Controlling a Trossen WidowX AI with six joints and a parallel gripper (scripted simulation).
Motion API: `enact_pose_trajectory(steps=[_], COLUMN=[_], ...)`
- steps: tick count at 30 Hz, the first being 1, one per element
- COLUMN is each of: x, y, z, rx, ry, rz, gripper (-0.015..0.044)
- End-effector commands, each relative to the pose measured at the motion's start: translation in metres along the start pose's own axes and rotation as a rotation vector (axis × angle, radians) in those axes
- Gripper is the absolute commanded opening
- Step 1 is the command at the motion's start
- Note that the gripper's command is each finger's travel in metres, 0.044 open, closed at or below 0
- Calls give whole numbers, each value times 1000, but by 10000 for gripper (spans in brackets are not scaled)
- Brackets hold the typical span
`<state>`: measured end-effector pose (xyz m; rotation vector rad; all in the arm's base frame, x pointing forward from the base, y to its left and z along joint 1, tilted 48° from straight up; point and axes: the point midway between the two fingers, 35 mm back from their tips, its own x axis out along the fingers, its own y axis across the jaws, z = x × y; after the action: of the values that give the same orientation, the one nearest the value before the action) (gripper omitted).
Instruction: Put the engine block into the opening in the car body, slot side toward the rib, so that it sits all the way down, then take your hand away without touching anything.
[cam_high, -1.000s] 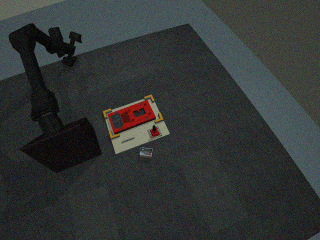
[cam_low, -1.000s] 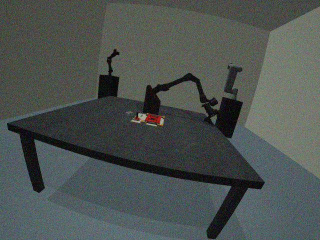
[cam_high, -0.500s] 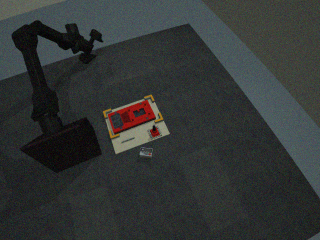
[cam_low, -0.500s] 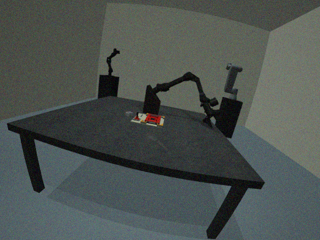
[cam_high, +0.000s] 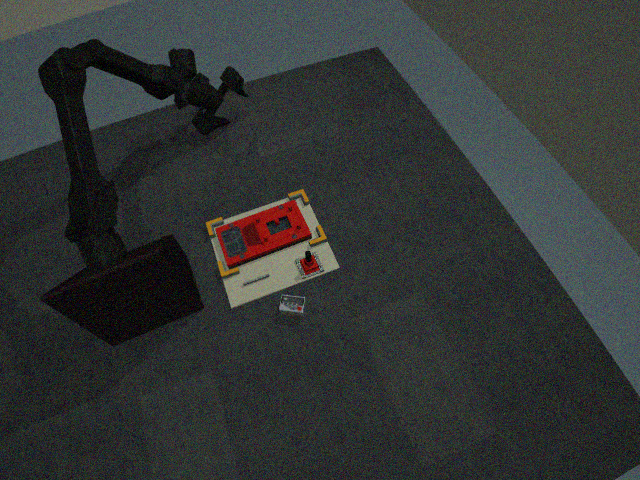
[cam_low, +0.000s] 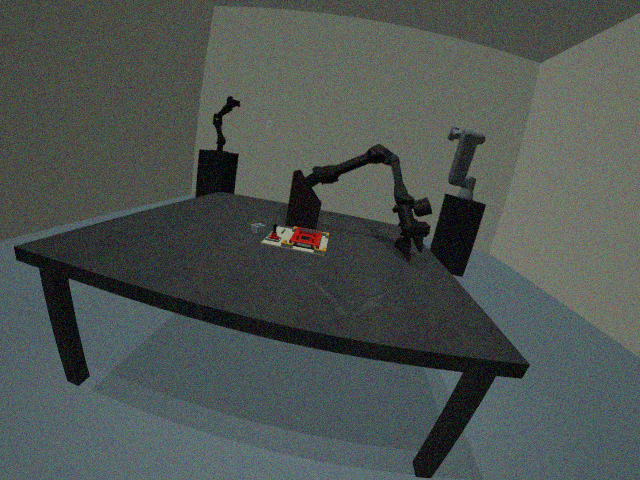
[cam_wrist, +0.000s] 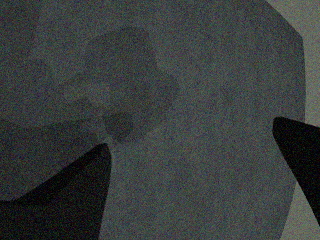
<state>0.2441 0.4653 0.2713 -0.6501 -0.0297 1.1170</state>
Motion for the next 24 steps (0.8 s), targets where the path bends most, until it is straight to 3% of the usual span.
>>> enact_pose_trajectory(steps=[1, 24], x=[9, 5], y=[-8, -66], z=[-43, -261], rx=[39, 371], ry=[88, 487], rz=[29, 6], gripper=[440, 440])
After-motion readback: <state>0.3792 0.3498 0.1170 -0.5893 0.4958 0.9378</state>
